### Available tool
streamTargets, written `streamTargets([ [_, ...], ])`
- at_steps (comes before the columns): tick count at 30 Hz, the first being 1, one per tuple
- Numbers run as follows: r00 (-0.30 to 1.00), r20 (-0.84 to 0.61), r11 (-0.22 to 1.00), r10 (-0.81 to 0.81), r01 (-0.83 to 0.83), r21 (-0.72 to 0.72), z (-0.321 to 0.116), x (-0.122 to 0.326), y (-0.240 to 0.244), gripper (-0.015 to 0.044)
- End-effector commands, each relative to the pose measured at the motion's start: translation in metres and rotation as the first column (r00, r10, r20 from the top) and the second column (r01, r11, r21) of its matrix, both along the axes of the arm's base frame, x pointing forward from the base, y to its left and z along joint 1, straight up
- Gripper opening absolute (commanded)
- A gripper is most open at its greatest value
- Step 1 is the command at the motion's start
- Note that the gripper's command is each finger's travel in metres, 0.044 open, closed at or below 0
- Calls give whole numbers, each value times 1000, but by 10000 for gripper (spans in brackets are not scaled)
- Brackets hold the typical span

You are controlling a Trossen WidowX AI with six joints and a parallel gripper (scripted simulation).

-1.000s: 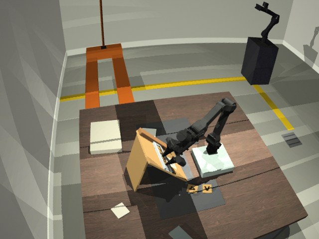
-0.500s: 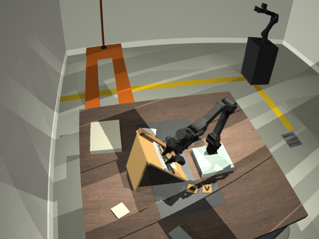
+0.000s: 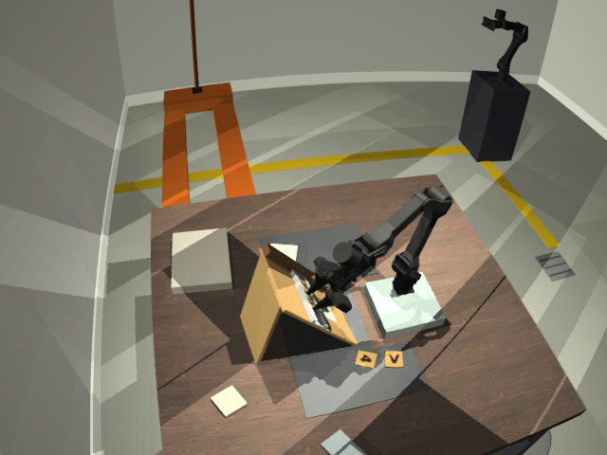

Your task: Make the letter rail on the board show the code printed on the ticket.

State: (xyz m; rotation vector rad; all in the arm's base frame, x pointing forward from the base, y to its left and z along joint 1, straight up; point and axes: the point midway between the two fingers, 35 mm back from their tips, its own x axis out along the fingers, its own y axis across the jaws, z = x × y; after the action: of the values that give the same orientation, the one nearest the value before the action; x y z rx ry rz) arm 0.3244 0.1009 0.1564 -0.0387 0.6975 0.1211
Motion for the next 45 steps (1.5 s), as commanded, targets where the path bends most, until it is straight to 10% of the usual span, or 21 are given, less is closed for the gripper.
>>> streamTargets([
  [1, 1000, 4, 1000, 5, -5, 0, 1, 0, -2, 0],
  [7, 1000, 5, 1000, 5, -5, 0, 1, 0, -5, 0],
  [18, 1000, 4, 1000, 4, -4, 0, 3, -3, -4, 289],
  [45, 1000, 3, 1000, 5, -5, 0, 12, -15, -5, 295],
])
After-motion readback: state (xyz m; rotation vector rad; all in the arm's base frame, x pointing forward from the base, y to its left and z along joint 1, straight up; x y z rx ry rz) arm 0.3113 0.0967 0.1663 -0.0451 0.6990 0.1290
